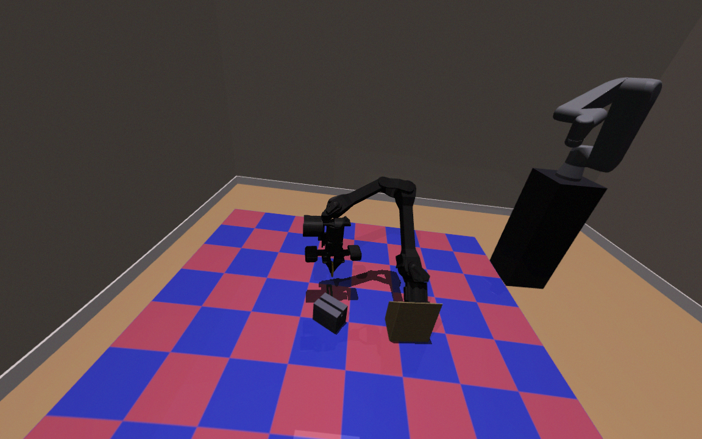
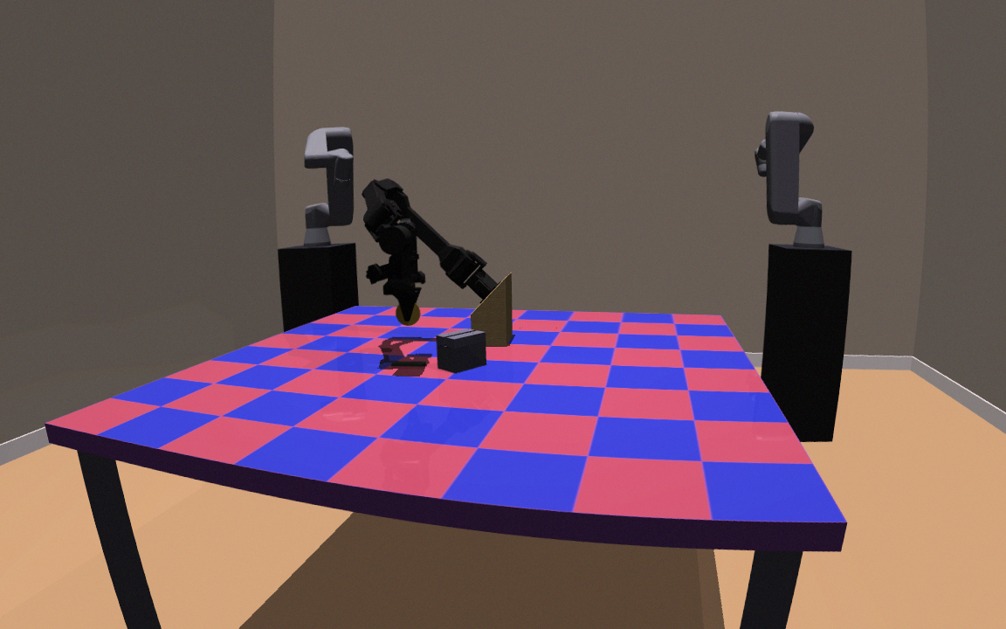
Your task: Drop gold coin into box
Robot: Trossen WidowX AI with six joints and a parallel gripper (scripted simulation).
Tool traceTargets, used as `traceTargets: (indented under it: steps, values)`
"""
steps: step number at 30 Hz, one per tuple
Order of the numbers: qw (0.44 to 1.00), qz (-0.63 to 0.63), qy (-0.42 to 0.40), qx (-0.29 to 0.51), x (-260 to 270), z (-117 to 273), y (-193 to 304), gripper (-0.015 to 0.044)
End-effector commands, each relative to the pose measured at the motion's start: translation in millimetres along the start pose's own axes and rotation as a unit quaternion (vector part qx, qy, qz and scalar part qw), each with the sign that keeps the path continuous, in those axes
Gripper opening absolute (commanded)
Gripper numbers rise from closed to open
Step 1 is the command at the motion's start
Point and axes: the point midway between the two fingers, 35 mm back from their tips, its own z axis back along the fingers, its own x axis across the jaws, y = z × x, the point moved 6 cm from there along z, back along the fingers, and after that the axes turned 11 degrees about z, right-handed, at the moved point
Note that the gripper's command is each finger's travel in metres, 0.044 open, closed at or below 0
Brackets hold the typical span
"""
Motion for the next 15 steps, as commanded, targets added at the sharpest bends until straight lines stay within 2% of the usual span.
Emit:
traceTargets:
  steps: [1,15]
  values:
    - [0.999,0.038,-0.002,-0.002,0.1,2.5,-3.0,0.0000]
    - [0.964,0.265,-0.002,-0.003,3.0,3.3,-8.4,0.0000]
